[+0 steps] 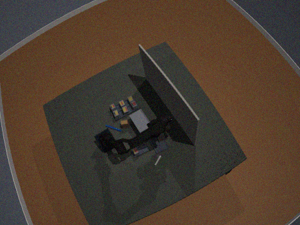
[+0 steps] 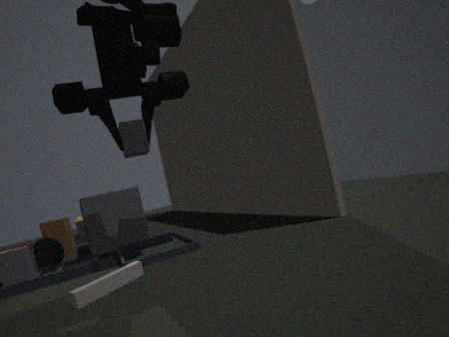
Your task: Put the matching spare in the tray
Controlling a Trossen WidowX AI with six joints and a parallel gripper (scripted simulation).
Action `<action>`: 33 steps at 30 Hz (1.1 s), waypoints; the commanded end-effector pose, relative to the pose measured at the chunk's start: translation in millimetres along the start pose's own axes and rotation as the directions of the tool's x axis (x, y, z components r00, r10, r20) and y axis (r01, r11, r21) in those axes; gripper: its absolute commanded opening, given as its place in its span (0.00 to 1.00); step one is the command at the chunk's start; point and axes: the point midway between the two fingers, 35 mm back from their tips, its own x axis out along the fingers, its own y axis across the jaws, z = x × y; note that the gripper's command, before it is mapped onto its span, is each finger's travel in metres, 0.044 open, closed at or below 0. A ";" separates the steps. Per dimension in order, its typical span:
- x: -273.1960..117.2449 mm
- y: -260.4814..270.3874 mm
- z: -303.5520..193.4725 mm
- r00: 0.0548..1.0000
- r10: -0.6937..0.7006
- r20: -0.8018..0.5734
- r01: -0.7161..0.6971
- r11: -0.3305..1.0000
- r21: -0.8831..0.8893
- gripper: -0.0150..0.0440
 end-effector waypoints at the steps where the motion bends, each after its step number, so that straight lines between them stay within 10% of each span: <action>1: 6.0 -0.5 -1.3 1.000 -0.005 0.000 0.005 1.000 -0.006 0.25; 33: 37.5 3.1 -2.7 1.000 -0.005 -0.002 0.005 1.000 -0.005 0.25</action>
